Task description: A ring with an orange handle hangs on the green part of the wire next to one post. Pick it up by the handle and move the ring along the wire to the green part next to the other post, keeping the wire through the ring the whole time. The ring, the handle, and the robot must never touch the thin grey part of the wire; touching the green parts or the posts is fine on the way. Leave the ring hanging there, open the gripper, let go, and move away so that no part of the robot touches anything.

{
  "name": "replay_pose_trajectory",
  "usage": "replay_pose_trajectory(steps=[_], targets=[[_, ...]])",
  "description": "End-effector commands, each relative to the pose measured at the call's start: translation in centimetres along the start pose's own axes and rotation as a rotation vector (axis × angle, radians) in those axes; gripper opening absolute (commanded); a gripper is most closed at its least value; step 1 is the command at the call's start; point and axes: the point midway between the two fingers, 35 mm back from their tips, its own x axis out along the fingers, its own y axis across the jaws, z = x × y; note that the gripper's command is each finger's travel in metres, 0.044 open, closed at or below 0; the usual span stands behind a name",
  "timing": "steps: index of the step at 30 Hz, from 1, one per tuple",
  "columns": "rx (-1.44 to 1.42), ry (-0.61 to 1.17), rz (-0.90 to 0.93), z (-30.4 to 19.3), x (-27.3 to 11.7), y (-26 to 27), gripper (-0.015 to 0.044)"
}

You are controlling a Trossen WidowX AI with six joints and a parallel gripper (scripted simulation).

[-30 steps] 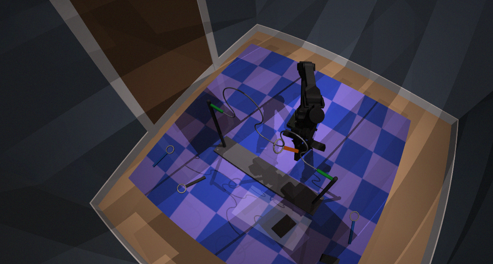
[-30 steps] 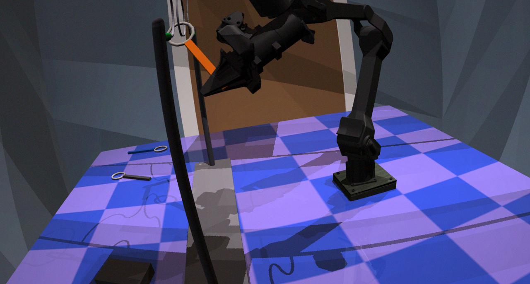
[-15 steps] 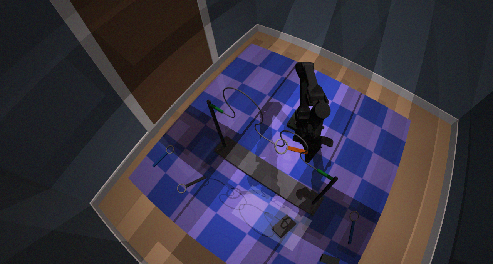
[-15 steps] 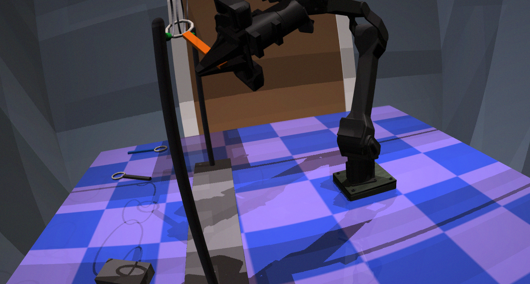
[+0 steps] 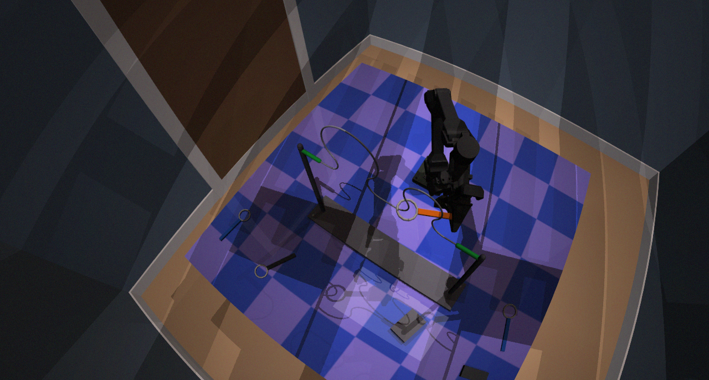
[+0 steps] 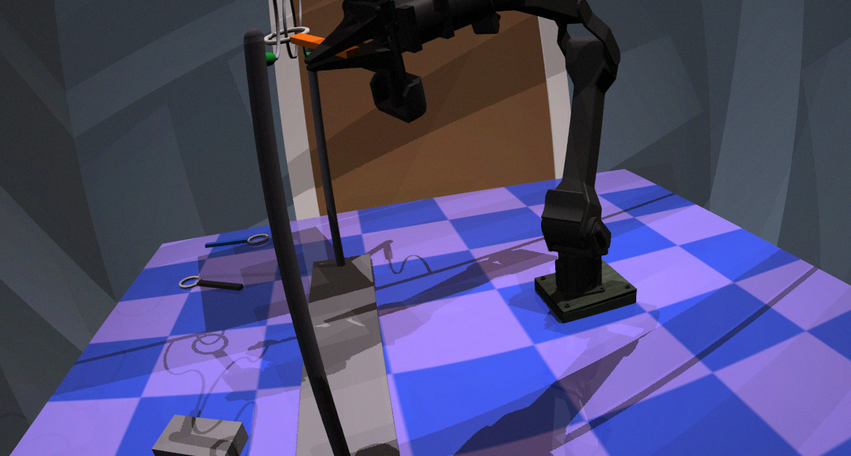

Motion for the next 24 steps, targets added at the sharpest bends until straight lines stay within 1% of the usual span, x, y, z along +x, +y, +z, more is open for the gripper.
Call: replay_pose_trajectory(steps=[1,24], targets=[[0.092,0.014,0.059,0.0,-0.3,1.8,-0.0150],[0.501,0.066,0.292,2.2,-2.5,8.5,-0.0150]])
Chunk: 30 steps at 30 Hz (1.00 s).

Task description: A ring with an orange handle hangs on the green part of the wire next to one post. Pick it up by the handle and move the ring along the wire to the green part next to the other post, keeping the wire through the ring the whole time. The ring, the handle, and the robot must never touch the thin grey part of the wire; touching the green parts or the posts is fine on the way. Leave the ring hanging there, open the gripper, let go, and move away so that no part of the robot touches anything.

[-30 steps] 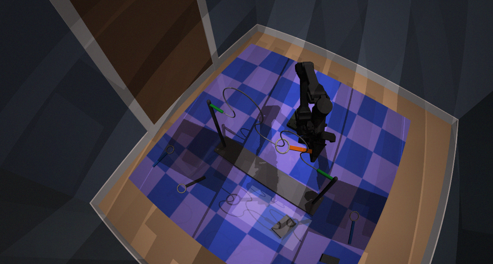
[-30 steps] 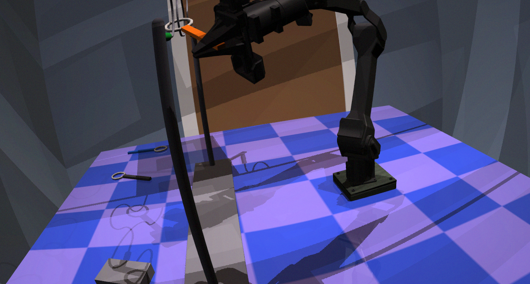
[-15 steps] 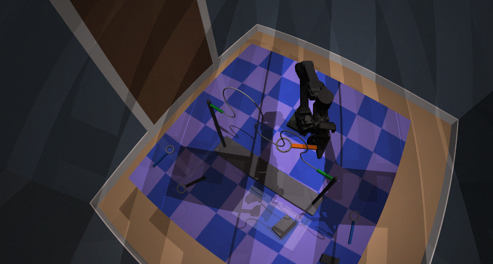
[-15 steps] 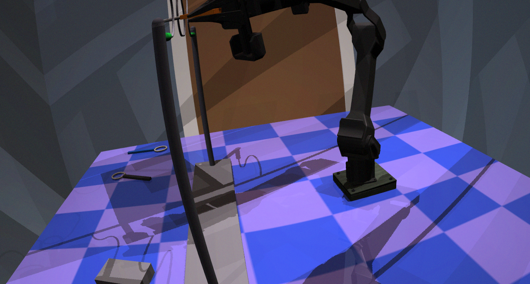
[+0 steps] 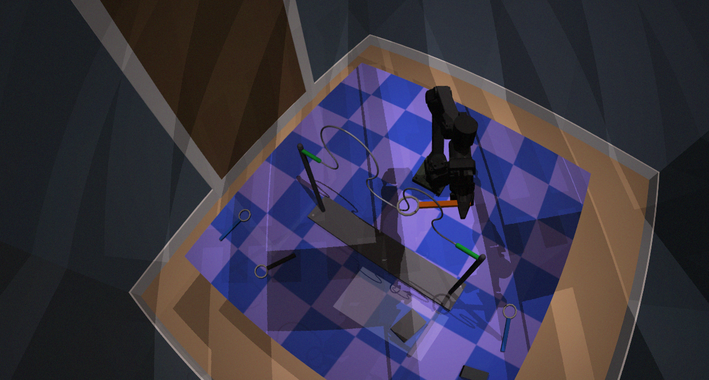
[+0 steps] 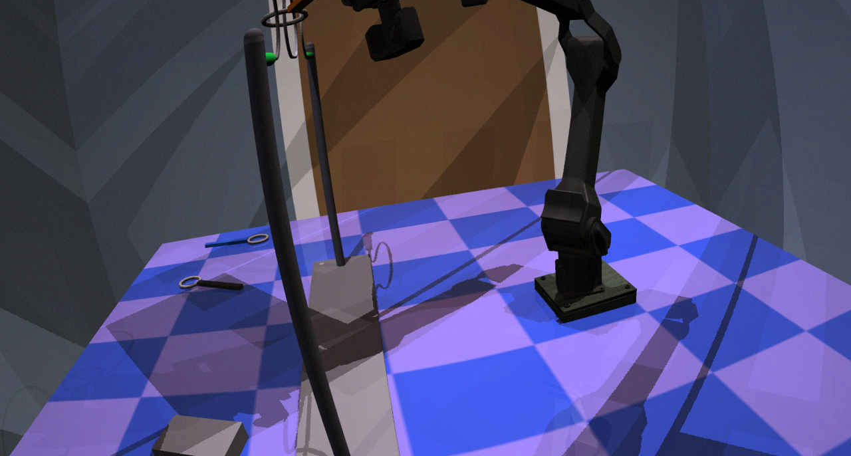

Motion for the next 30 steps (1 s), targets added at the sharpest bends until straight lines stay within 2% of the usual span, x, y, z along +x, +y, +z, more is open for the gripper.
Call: replay_pose_trajectory(steps=[1,16,30], targets=[[0.068,0.012,0.044,0.0,-0.2,1.5,-0.0150],[0.135,0.020,0.083,0.4,-0.8,3.8,-0.0150],[-0.018,0.001,-0.004,0.5,-0.7,3.2,-0.0150]])
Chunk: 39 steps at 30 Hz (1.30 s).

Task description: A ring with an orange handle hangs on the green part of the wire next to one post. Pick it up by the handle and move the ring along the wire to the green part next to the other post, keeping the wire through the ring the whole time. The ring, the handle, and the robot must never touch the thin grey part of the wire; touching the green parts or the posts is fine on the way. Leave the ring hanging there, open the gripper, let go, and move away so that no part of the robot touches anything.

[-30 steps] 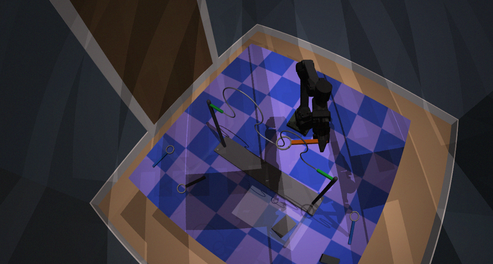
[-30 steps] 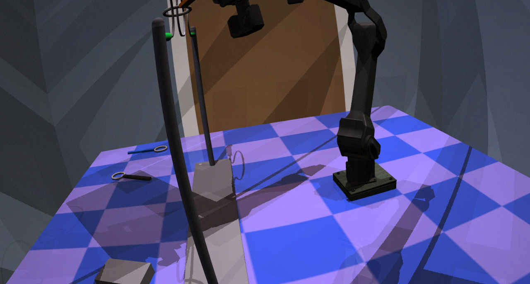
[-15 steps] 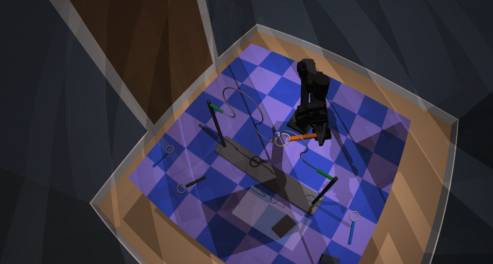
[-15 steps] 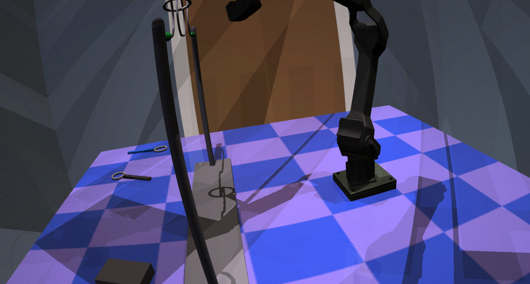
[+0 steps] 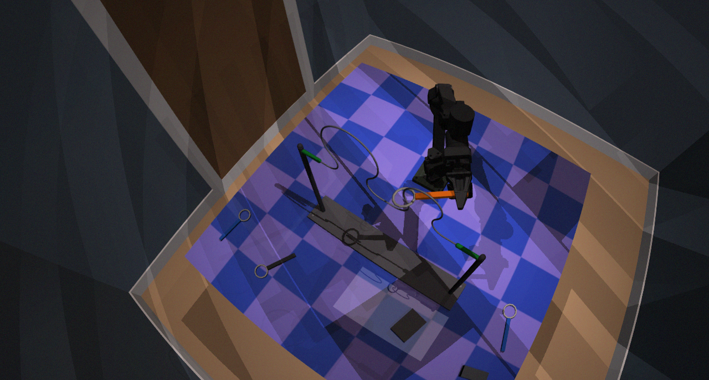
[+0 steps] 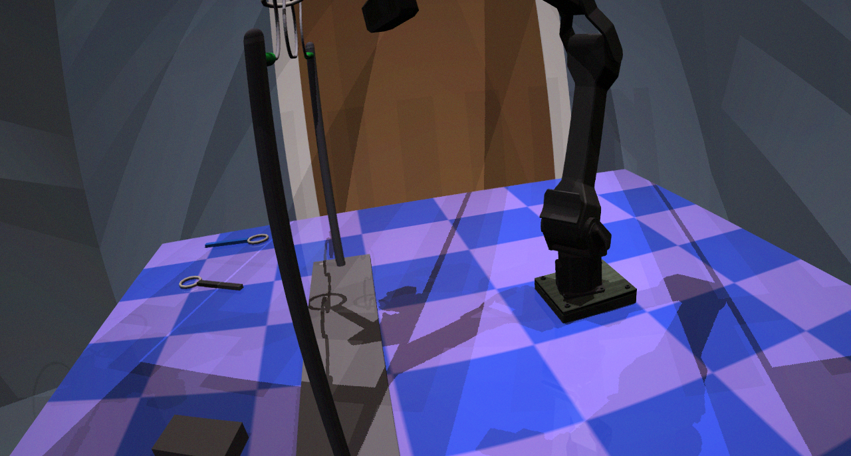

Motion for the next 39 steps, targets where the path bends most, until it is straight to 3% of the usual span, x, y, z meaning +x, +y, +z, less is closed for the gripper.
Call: replay_pose_trajectory(steps=[1,39], targets=[[-0.065,-0.003,-0.030,-0.1,0.0,-0.1,-0.0150],[-0.712,-0.087,-0.399,1.6,-0.4,-4.3,-0.0150]])
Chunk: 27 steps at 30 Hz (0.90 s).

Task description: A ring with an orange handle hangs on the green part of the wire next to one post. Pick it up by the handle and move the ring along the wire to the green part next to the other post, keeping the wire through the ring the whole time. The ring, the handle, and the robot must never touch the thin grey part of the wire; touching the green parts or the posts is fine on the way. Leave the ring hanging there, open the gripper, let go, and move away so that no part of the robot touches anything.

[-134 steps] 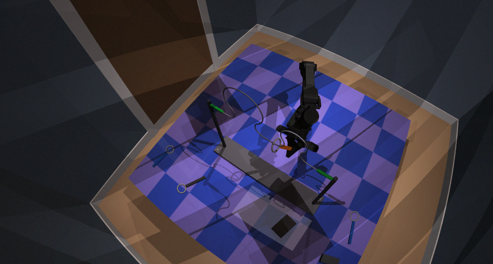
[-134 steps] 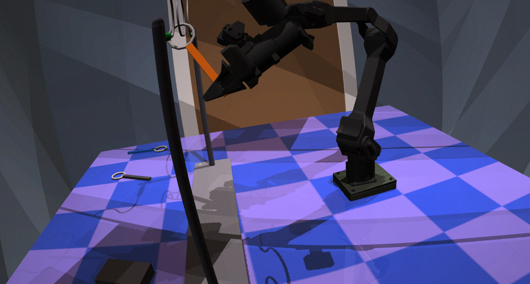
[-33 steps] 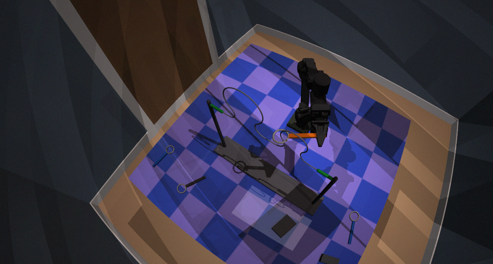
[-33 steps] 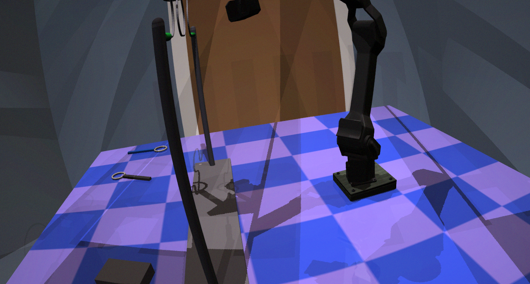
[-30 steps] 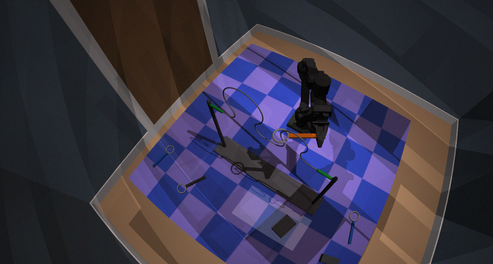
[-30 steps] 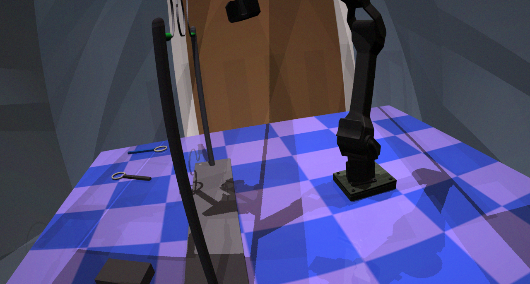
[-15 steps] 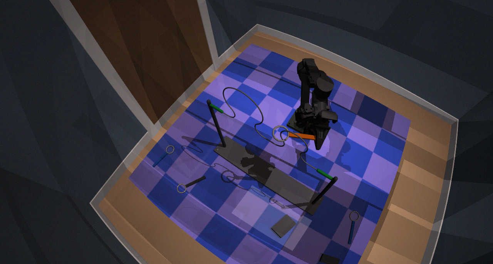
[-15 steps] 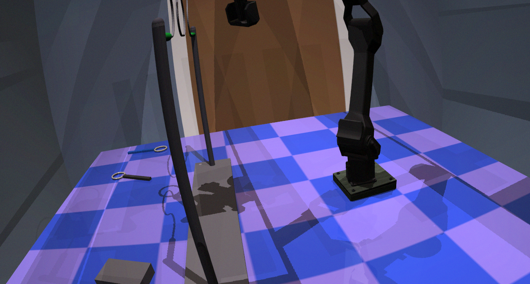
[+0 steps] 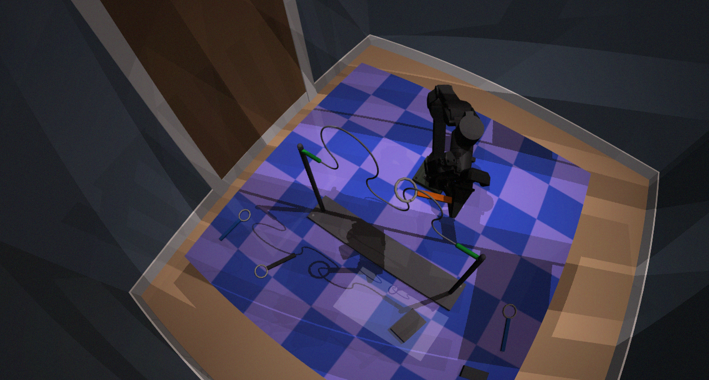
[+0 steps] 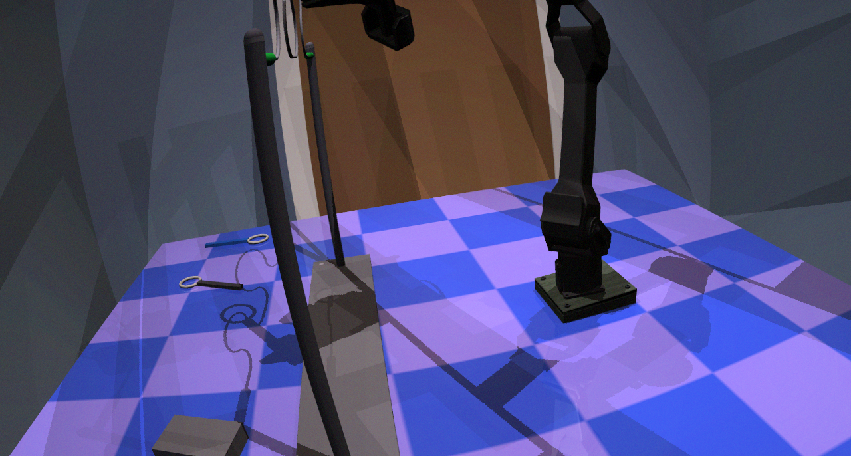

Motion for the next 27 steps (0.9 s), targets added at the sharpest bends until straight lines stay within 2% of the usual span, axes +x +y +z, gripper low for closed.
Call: replay_pose_trajectory(steps=[1,27], targets=[[-0.080,-0.013,-0.039,0.1,-0.1,-0.4,-0.0150],[-0.528,-0.072,-0.296,1.0,-0.2,-3.4,-0.0150]])
